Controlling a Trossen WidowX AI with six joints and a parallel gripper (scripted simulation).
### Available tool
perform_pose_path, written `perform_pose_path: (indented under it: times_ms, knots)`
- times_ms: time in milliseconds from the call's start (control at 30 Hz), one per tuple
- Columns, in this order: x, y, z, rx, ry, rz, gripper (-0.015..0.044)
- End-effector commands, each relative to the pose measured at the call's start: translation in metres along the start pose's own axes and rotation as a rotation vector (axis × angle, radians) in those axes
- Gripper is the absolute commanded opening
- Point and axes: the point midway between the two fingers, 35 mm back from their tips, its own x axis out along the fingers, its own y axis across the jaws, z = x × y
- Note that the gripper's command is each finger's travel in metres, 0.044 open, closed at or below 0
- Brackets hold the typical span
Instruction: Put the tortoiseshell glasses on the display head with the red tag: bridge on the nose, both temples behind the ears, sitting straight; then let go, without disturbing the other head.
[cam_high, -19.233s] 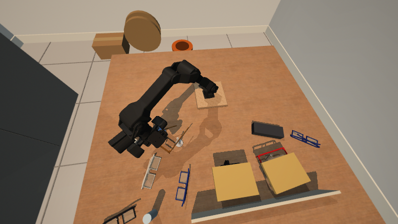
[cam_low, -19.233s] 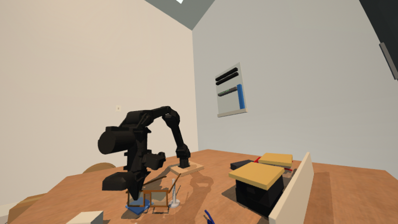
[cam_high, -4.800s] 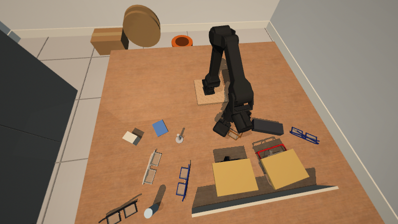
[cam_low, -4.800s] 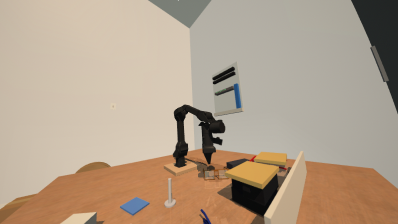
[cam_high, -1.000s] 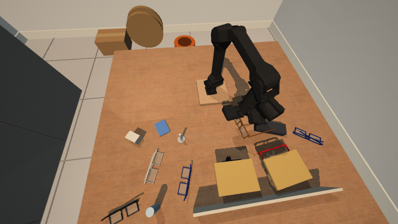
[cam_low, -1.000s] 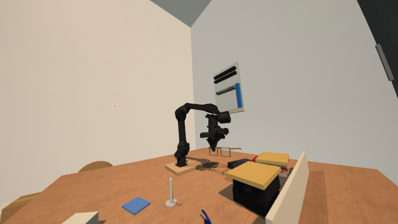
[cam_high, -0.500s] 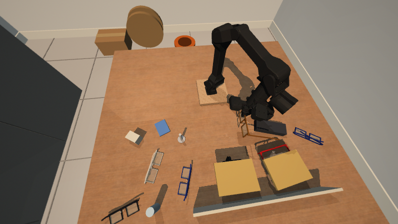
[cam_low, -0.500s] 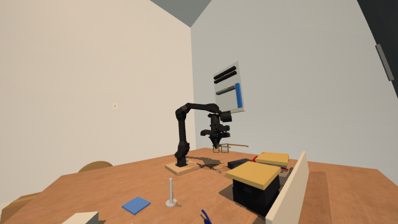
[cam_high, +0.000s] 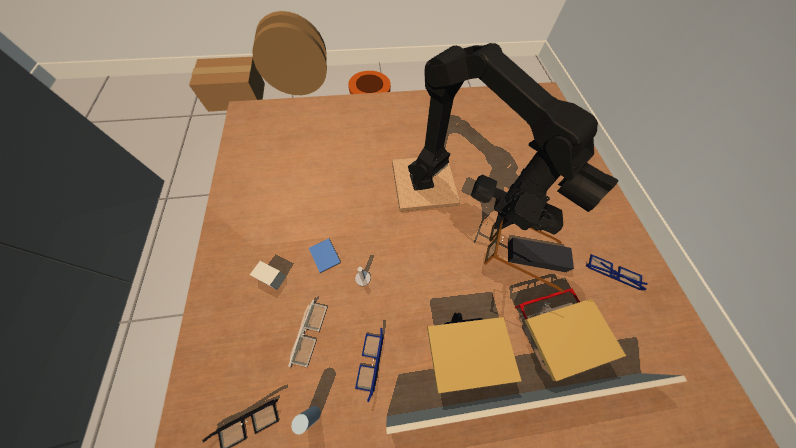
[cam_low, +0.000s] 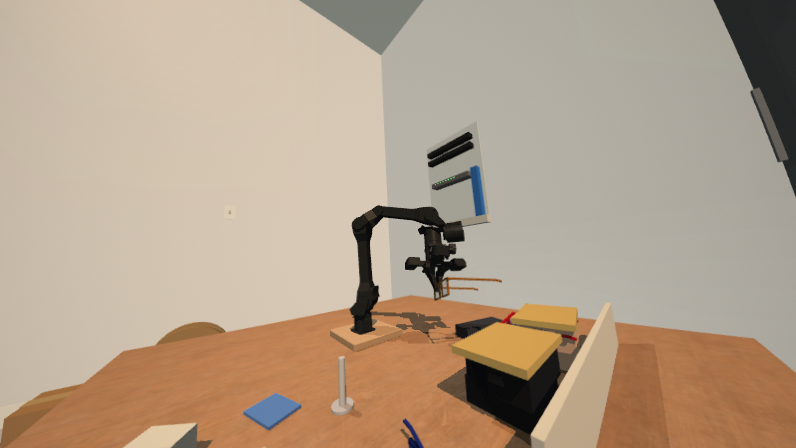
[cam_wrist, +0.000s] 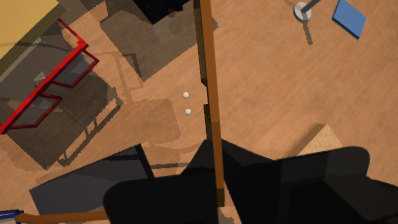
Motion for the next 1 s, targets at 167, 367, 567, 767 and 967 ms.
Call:
perform_pose_path:
  times_ms: [167, 367, 567, 767, 967]
  knots:
    - [-0.014, 0.011, -0.008, 0.222, -0.057, 0.03, 0.0]
    - [-0.022, 0.018, -0.015, 0.378, -0.086, 0.057, 0.0]
    - [-0.03, 0.024, -0.023, 0.534, -0.11, 0.093, 0.0]
    - [-0.039, 0.03, -0.032, 0.691, -0.127, 0.137, 0.0]
    - [-0.048, 0.035, -0.04, 0.847, -0.135, 0.187, 0.0]
